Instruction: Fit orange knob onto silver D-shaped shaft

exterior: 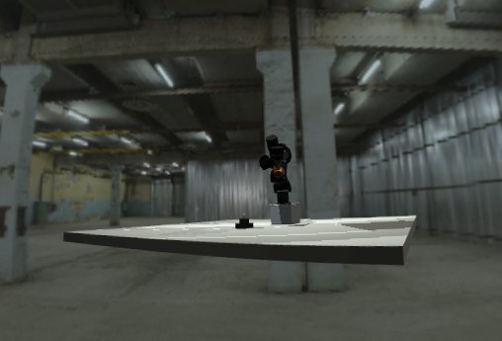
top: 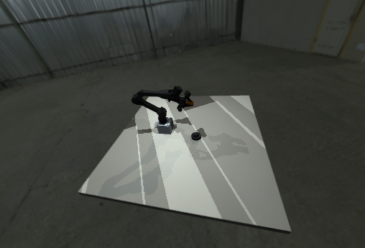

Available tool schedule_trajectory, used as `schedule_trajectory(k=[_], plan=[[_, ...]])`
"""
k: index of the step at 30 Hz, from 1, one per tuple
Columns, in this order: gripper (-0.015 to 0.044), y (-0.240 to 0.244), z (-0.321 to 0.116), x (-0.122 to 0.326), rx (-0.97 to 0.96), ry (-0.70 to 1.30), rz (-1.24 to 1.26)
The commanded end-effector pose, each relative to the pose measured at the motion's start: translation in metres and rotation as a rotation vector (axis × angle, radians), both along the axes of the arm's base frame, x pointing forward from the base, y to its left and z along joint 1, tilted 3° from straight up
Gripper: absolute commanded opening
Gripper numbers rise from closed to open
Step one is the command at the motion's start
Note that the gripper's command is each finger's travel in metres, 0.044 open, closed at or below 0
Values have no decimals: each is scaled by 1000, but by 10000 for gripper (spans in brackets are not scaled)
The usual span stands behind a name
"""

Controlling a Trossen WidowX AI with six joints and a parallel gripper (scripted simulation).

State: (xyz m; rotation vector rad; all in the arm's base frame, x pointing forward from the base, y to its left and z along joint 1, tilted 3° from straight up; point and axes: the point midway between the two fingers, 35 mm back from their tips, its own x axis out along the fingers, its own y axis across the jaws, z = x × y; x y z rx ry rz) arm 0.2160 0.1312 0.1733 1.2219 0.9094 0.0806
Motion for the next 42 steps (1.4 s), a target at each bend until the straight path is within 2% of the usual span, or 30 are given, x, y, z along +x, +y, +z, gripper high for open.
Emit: schedule_trajectory(k=[1, 42], plan=[[0, 1, 0, 1, 0, 2, 0], [0, 15, -62, 23, -434, 540, -34]])
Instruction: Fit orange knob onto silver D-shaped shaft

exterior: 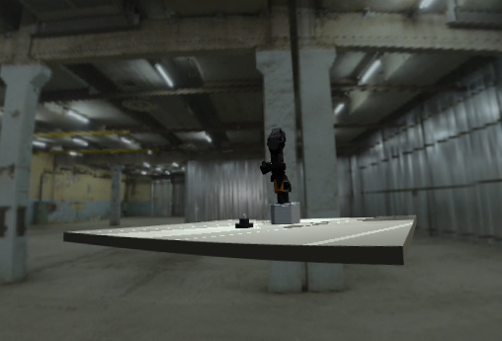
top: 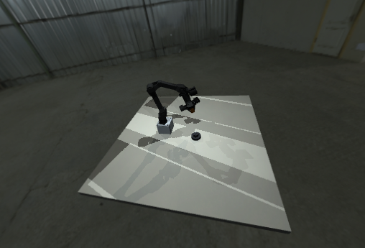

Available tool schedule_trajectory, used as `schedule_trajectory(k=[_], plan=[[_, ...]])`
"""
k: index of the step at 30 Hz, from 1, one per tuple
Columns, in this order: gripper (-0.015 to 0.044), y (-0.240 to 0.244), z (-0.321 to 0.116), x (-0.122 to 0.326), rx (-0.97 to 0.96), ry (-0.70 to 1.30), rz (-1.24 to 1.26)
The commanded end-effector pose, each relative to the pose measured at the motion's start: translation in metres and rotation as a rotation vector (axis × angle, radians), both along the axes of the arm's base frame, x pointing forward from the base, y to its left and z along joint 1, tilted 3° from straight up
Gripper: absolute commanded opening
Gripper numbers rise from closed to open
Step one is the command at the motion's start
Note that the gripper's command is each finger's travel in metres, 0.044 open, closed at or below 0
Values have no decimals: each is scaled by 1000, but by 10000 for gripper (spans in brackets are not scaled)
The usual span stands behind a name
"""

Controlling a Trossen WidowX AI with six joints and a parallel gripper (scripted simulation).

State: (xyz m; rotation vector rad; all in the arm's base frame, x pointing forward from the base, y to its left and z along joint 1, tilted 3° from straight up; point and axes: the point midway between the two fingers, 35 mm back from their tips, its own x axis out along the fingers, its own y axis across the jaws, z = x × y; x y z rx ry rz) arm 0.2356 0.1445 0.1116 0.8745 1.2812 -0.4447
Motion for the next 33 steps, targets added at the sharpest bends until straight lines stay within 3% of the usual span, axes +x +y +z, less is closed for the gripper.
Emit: schedule_trajectory(k=[1, 14, 33], plan=[[0, 2, -2, 4, -32, 35, -7], [0, 6, -24, 10, -133, 151, -12], [0, 14, -106, 27, -158, 176, -16]])
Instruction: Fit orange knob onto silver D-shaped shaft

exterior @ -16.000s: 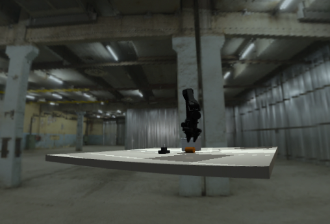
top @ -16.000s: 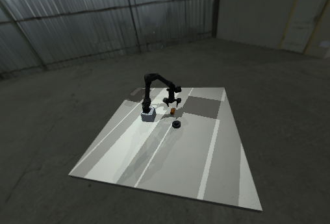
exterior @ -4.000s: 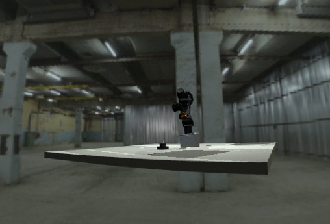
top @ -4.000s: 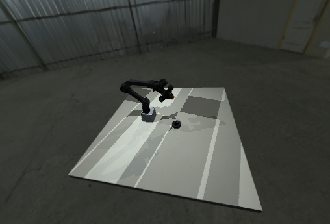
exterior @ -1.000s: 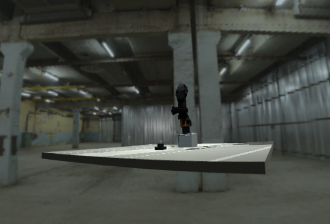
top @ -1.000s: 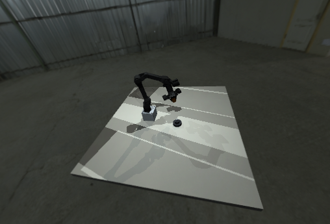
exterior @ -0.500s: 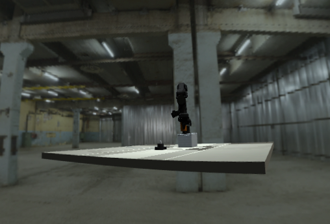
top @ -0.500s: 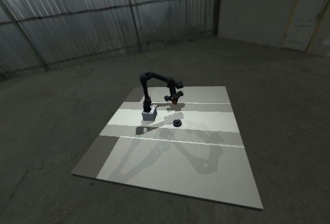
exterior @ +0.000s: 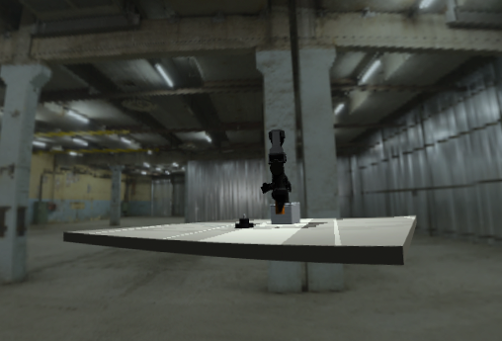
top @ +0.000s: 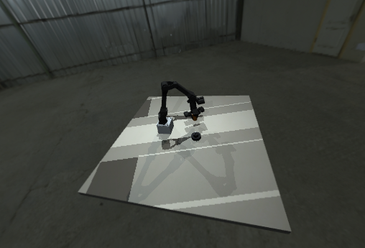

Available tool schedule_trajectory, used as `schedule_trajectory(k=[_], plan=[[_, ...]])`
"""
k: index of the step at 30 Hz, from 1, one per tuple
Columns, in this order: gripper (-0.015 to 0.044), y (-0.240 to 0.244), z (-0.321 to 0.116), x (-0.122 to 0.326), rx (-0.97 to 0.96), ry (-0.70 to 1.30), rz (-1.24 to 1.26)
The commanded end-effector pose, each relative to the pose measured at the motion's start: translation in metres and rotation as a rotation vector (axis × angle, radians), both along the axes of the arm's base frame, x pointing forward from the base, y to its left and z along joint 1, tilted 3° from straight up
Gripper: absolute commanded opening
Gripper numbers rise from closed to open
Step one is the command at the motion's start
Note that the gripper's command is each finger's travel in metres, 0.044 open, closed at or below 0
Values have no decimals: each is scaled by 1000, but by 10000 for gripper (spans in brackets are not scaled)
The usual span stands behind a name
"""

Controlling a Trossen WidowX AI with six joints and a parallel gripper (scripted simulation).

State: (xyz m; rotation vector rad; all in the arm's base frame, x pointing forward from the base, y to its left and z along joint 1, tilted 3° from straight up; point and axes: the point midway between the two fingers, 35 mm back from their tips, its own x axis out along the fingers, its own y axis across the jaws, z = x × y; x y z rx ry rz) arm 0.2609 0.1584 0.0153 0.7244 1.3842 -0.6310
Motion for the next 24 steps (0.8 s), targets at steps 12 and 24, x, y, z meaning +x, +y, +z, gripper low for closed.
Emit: schedule_trajectory(k=[12, 24], plan=[[0, 2, -54, 6, -19, 14, -7], [131, 2, -59, 4, -20, 20, -2]])
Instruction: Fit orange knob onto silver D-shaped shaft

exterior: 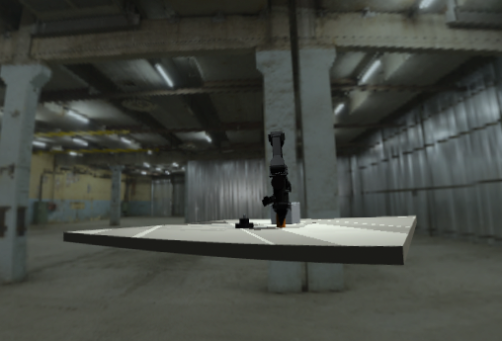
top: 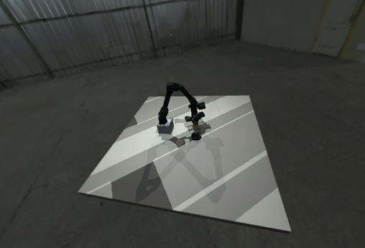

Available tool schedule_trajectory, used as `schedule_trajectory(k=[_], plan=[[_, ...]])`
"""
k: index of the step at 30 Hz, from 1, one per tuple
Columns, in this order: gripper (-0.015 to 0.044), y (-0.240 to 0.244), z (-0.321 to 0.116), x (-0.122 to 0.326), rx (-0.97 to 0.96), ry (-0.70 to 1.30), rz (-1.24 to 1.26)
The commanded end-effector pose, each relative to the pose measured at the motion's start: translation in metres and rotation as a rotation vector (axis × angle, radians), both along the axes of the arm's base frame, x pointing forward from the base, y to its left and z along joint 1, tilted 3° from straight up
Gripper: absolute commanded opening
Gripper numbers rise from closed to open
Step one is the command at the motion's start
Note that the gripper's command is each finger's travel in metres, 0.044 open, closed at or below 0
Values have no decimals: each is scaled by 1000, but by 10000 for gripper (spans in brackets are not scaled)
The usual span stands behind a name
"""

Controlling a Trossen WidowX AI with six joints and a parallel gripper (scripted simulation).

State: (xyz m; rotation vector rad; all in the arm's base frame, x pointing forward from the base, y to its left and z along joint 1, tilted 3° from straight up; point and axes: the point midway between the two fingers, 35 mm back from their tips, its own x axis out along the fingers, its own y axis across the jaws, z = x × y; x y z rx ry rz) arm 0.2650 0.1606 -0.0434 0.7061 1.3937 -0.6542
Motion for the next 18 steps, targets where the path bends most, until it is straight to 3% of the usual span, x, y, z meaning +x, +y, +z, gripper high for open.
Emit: schedule_trajectory(k=[1, 4, 18], plan=[[157, 0, 0, 0, 0, 1, 0], [236, 0, 0, 0, 0, 1, 0], [240, 0, 0, 0, 0, 1, 0]])
